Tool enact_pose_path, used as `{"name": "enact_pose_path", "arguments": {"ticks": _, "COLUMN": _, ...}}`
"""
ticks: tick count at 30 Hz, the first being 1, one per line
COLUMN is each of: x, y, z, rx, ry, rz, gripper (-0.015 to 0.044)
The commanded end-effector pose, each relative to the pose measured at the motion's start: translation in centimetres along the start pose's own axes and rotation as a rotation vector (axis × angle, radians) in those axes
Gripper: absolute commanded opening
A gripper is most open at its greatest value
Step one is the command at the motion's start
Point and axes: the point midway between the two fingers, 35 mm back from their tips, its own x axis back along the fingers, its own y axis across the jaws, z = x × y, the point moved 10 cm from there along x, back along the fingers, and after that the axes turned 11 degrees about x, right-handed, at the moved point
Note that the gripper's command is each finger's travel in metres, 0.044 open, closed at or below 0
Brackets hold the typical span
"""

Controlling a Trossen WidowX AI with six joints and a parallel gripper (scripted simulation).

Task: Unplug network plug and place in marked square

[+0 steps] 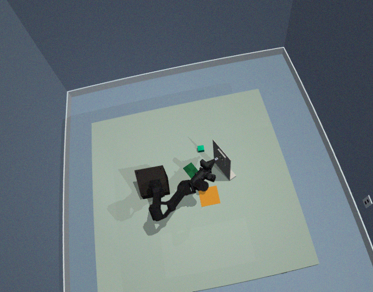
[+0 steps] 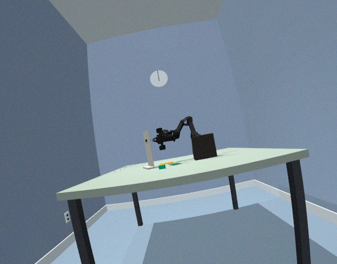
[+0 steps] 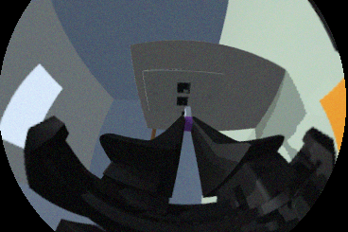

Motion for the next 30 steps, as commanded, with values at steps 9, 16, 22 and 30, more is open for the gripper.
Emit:
{"name": "enact_pose_path", "arguments": {"ticks": 9, "x": 0.7, "y": 0.2, "z": 0.2, "rx": 0.005, "ry": -0.003, "rz": -0.006, "gripper": 0.0000}}
{"name": "enact_pose_path", "arguments": {"ticks": 16, "x": 1.0, "y": 0.2, "z": 0.3, "rx": 0.005, "ry": -0.002, "rz": -0.006, "gripper": 0.0000}}
{"name": "enact_pose_path", "arguments": {"ticks": 22, "x": 1.3, "y": 0.2, "z": 0.4, "rx": 0.005, "ry": -0.002, "rz": -0.006, "gripper": 0.0000}}
{"name": "enact_pose_path", "arguments": {"ticks": 30, "x": 1.6, "y": 0.2, "z": 0.5, "rx": 0.005, "ry": -0.002, "rz": -0.006, "gripper": 0.0000}}
